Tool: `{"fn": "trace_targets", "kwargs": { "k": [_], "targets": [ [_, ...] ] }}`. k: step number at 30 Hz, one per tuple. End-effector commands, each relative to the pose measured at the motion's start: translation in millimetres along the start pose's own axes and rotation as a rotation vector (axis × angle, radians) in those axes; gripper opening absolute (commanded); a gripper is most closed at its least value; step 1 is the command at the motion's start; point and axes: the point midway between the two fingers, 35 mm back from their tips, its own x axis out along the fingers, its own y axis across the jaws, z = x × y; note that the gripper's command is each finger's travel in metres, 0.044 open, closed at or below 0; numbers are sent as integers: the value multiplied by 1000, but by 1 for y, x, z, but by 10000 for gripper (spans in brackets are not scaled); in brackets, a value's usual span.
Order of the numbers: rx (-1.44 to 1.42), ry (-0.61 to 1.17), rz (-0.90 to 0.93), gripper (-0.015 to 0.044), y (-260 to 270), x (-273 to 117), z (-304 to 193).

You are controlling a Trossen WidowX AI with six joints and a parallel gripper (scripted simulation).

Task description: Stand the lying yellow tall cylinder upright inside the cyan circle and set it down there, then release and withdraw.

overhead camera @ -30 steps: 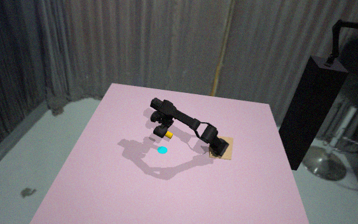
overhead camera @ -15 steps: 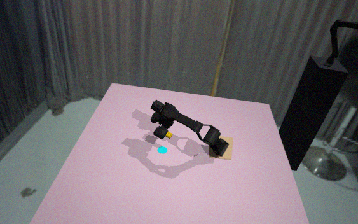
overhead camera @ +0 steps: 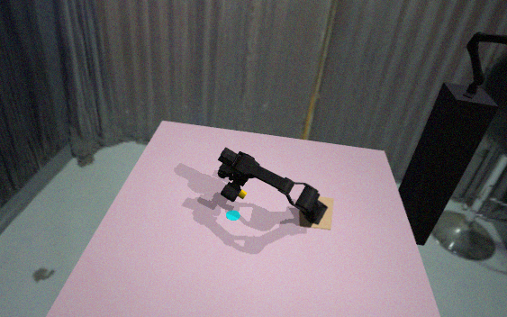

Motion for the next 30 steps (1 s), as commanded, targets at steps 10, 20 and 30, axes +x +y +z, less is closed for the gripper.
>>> {"fn": "trace_targets", "kwargs": {
  "k": [10, 20, 30],
  "targets": [
    [2, -80, -37, 105, 0, 0, 1],
    [7, -139, -59, 105, -1, 2, 2],
    [13, -201, -78, 105, -1, 4, 3]
  ]
}}
